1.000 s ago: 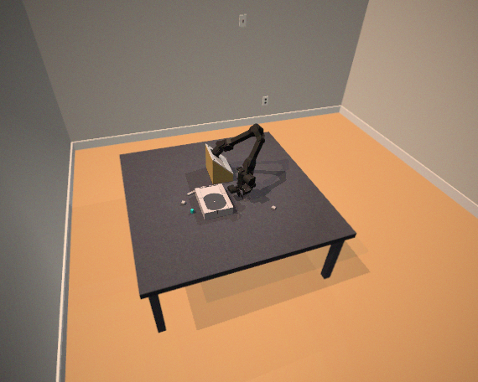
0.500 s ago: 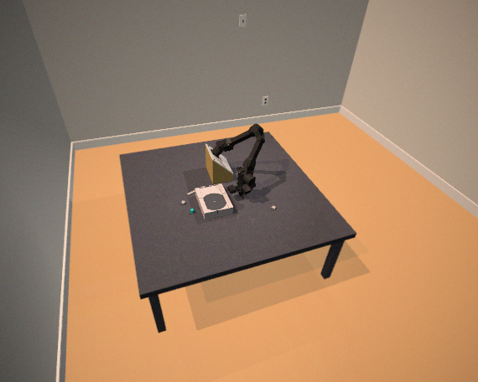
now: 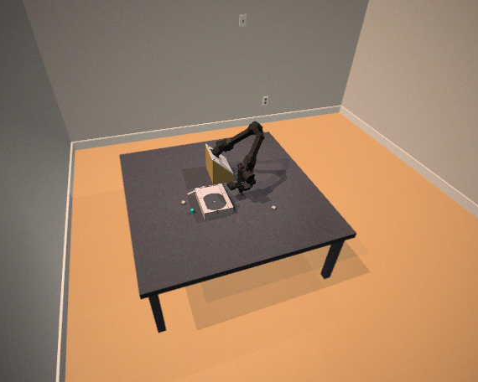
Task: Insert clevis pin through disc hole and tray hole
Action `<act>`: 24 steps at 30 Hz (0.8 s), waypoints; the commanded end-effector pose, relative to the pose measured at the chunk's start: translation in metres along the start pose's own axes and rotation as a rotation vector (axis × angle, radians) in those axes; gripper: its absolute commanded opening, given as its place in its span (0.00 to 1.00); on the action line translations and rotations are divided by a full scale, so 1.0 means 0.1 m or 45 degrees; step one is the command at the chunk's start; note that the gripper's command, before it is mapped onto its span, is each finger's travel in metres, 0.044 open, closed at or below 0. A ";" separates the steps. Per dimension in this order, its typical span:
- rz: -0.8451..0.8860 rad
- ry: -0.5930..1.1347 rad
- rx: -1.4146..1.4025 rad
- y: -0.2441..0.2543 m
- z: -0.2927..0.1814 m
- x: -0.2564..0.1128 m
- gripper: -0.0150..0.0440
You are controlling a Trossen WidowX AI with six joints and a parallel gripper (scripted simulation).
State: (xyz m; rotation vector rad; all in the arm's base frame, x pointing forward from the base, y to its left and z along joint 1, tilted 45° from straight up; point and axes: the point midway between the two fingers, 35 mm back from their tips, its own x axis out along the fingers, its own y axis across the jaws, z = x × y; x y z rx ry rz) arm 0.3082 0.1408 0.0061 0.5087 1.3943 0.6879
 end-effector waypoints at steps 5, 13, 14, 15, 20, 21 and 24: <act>0.002 -0.005 -0.010 0.02 0.01 -0.28 0.25; 0.002 -0.005 -0.010 0.02 0.01 -0.42 0.25; -0.002 -0.007 -0.002 -0.01 0.02 -0.40 0.25; -0.001 -0.004 -0.005 -0.02 0.02 -0.40 0.25; 0.001 0.000 -0.017 -0.03 0.02 -0.40 0.25; 0.001 0.000 -0.020 -0.03 0.02 -0.40 0.25; 0.002 0.000 -0.029 -0.03 0.02 -0.36 0.25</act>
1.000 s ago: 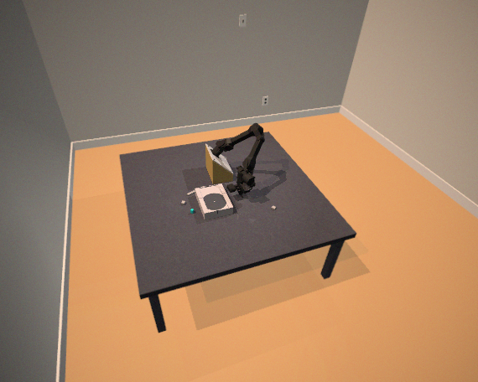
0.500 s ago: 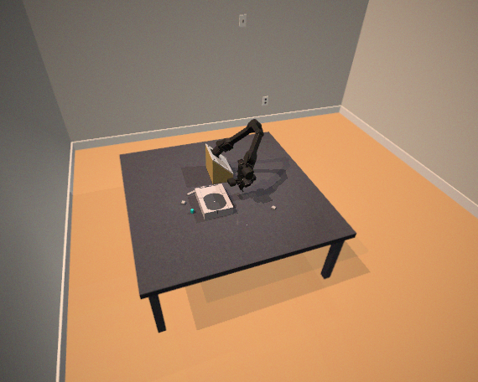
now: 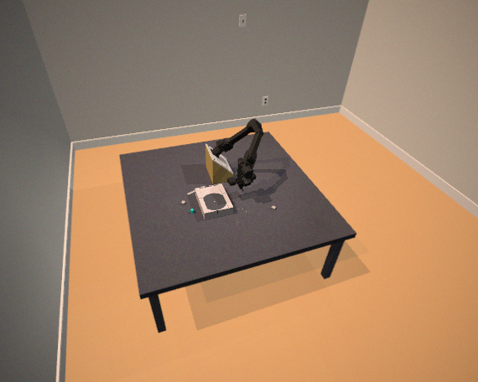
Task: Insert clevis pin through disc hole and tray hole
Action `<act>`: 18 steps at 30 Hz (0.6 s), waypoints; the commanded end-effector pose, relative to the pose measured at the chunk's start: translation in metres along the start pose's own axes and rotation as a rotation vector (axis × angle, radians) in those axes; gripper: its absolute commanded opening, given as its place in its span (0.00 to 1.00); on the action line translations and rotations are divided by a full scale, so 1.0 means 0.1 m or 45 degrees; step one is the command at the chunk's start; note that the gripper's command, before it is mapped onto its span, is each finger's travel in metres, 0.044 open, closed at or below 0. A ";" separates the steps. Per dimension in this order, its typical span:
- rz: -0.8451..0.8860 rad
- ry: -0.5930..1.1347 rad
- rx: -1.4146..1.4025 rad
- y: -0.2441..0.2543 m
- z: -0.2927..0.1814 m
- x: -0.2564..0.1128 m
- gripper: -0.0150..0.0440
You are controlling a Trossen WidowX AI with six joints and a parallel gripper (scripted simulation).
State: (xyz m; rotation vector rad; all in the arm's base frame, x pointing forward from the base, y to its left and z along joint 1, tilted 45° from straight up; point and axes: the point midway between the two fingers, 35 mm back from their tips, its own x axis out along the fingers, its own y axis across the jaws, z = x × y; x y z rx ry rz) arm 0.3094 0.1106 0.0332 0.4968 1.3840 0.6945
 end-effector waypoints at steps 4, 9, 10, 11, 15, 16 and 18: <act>0.005 0.006 -0.020 0.01 -0.01 0.11 0.25; 0.005 0.006 -0.025 0.01 -0.01 0.19 0.25; 0.005 0.006 -0.025 0.01 -0.01 0.21 0.25; 0.005 0.006 -0.026 0.01 -0.01 0.22 0.25; 0.006 0.006 -0.027 0.01 -0.01 0.29 0.25; 0.006 0.006 -0.027 0.01 -0.01 0.31 0.25; 0.006 0.006 -0.027 0.01 -0.01 0.34 0.25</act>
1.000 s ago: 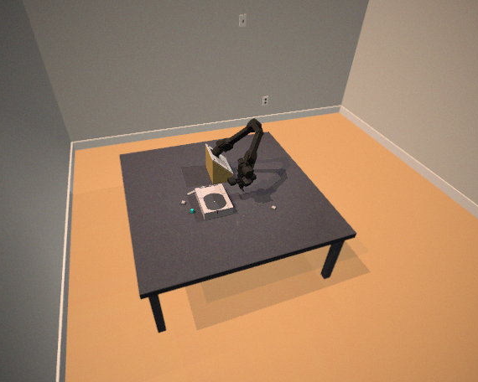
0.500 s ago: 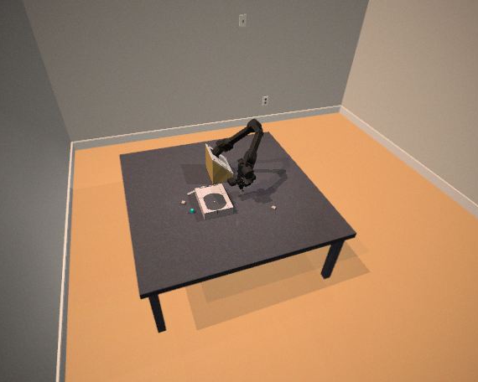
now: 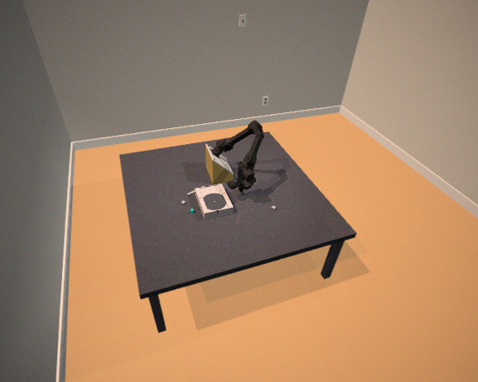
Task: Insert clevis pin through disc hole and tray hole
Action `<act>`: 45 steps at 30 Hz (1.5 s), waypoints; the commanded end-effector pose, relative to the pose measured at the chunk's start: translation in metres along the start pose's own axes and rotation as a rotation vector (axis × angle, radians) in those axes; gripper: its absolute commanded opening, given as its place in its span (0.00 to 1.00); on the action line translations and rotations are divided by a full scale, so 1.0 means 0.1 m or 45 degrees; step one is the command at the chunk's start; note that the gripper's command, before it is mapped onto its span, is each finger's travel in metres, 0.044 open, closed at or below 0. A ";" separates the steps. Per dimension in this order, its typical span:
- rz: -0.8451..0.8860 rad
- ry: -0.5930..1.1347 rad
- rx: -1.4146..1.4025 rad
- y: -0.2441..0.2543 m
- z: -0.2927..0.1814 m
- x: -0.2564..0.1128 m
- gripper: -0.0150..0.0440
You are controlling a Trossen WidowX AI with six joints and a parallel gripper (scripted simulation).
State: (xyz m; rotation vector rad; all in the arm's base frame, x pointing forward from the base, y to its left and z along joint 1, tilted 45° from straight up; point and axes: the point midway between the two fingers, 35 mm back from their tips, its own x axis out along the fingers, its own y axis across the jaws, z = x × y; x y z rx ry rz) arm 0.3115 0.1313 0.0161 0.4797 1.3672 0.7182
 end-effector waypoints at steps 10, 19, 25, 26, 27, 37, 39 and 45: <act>-0.001 0.011 0.010 -0.02 -0.03 0.24 0.25; 0.000 0.011 0.010 -0.03 -0.03 0.39 0.25; 0.000 0.011 0.011 -0.03 -0.03 0.43 0.25; 0.000 0.011 0.011 -0.03 -0.03 0.43 0.25; 0.000 0.011 0.011 -0.03 -0.03 0.43 0.25; 0.003 0.008 0.005 -0.02 -0.03 0.42 0.34; 0.003 0.008 0.005 -0.02 -0.03 0.42 0.43; 0.003 0.008 0.005 -0.02 -0.03 0.42 0.53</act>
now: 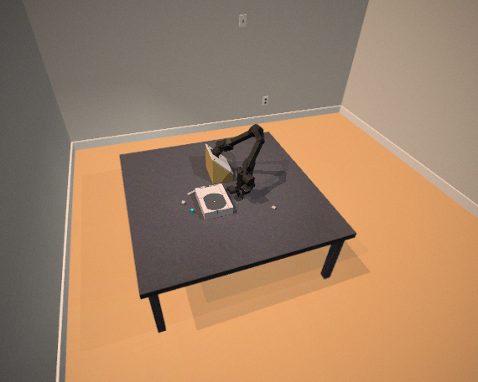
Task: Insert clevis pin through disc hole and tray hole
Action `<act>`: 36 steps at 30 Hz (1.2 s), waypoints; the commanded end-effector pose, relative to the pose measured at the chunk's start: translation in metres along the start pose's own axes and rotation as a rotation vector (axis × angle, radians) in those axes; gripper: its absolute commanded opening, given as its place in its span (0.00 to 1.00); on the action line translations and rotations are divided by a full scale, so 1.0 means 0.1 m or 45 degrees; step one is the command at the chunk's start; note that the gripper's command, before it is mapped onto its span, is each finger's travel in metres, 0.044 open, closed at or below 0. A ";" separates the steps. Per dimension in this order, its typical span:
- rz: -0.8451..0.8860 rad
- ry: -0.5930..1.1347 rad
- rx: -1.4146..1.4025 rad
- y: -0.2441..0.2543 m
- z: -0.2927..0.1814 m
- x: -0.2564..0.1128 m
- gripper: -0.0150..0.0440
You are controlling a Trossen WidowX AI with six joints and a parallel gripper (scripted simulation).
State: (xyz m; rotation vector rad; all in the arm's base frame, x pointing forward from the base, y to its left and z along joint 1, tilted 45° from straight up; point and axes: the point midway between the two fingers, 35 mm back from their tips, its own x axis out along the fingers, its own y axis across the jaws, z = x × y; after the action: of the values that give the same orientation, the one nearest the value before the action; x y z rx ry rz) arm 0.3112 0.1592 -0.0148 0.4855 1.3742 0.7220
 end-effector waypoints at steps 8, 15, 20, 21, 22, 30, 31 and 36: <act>-0.008 0.003 0.004 0.00 0.00 -0.12 0.53; -0.009 0.003 0.004 0.00 0.00 -0.24 0.53; -0.009 0.003 0.004 -0.01 0.00 -0.32 0.53; -0.010 0.003 0.004 -0.01 0.00 -0.34 0.53; -0.010 0.003 0.004 -0.01 0.00 -0.36 0.53; -0.011 0.003 0.004 -0.01 0.00 -0.49 0.53; -0.011 0.003 0.004 -0.01 0.00 -0.51 0.53; -0.011 0.003 0.004 -0.01 0.00 -0.59 0.53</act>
State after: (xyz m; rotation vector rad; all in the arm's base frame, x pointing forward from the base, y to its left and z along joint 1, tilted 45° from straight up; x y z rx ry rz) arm 0.3090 0.1190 0.0206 0.4840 1.3854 0.7074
